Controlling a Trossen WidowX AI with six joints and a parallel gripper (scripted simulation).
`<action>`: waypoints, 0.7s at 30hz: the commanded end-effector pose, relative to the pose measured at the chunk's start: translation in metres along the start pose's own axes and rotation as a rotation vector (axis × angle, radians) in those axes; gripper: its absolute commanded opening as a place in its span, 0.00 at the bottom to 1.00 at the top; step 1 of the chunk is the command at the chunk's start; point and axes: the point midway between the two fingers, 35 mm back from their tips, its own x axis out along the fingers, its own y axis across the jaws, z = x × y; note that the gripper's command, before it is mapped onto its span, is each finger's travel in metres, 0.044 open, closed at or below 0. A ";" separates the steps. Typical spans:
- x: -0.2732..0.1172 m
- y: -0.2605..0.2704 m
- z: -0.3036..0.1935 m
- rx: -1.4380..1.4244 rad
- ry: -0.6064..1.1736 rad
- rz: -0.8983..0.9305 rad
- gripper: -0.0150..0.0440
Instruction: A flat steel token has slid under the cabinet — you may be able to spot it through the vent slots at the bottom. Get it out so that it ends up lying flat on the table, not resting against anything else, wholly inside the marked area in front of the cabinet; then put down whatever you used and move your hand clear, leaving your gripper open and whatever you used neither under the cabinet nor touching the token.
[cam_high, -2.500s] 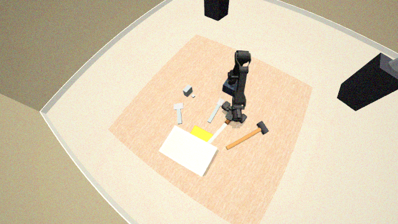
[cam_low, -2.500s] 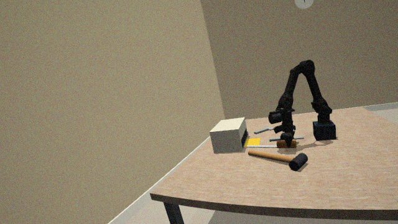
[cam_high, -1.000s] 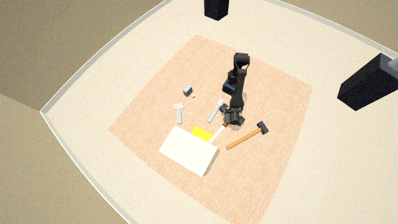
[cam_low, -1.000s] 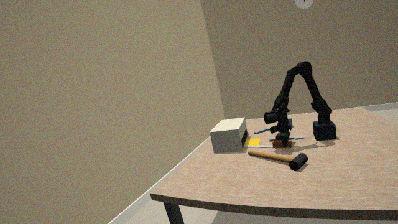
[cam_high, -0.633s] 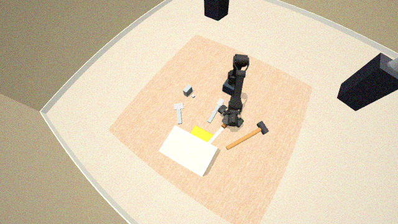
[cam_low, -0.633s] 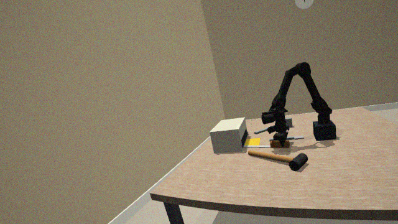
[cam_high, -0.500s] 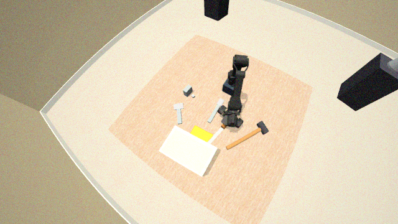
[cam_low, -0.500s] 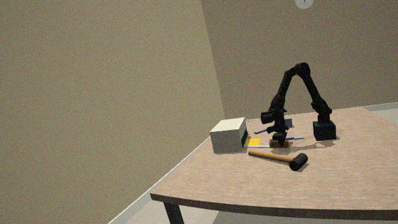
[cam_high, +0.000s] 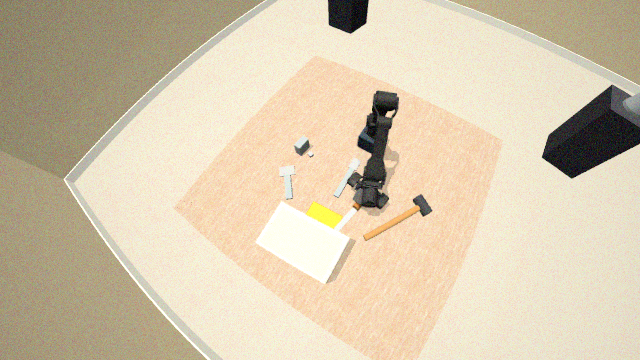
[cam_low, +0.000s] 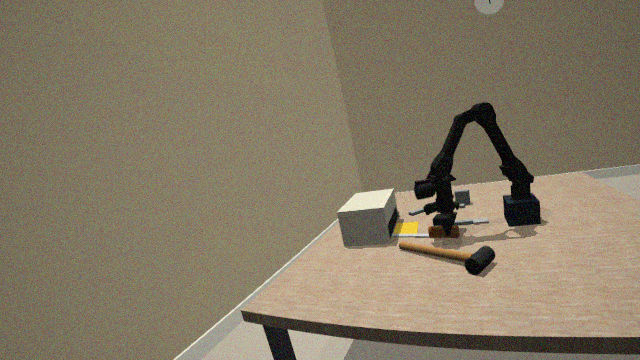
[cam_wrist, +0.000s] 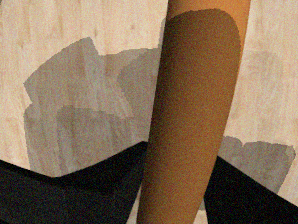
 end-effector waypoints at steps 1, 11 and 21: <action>0.000 0.000 0.007 -0.001 0.000 0.002 0.25; 0.000 0.000 0.019 -0.001 -0.001 0.002 0.25; -0.001 0.001 0.031 -0.001 -0.002 0.002 0.25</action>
